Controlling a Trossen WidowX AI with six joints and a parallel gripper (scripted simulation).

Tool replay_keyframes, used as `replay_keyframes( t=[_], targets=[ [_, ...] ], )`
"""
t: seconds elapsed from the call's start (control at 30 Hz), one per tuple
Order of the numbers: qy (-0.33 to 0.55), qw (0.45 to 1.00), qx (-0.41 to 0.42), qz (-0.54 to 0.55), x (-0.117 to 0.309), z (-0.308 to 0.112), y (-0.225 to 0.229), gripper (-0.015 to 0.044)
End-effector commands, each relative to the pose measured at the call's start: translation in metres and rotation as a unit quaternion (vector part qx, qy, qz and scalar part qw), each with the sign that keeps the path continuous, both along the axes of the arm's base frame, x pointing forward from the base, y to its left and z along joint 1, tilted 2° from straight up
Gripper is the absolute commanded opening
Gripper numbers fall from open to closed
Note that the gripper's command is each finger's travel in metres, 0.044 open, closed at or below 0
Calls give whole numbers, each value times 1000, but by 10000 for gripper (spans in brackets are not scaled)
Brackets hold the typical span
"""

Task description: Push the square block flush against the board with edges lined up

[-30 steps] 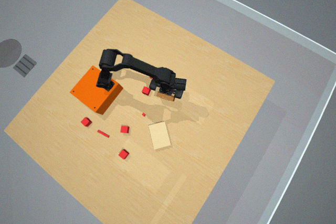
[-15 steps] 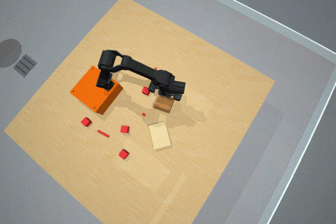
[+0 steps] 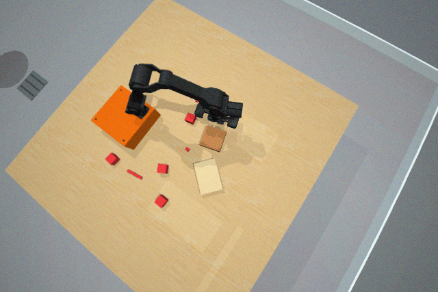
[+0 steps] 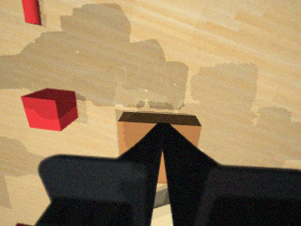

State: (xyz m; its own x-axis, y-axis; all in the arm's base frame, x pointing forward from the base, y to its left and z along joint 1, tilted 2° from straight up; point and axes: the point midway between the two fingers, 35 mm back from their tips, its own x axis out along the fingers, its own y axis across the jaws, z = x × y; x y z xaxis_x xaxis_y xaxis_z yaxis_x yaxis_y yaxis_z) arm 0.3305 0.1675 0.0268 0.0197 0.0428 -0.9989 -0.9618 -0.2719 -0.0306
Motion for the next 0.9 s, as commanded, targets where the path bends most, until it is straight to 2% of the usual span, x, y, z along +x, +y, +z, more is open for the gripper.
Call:
replay_keyframes(
  t=[0.0, 0.5, 0.67, 0.87],
  targets=[
    [0, 1000, -2, -3, -2, 0, 6, 0],
    [1, 1000, 0, -3, -9, 1, 29, 0],
    [1, 1000, 0, -2, -8, 48, 23, 0],
    [1, 1000, -1, -3, -9, 51, 23, 0]
  ],
)
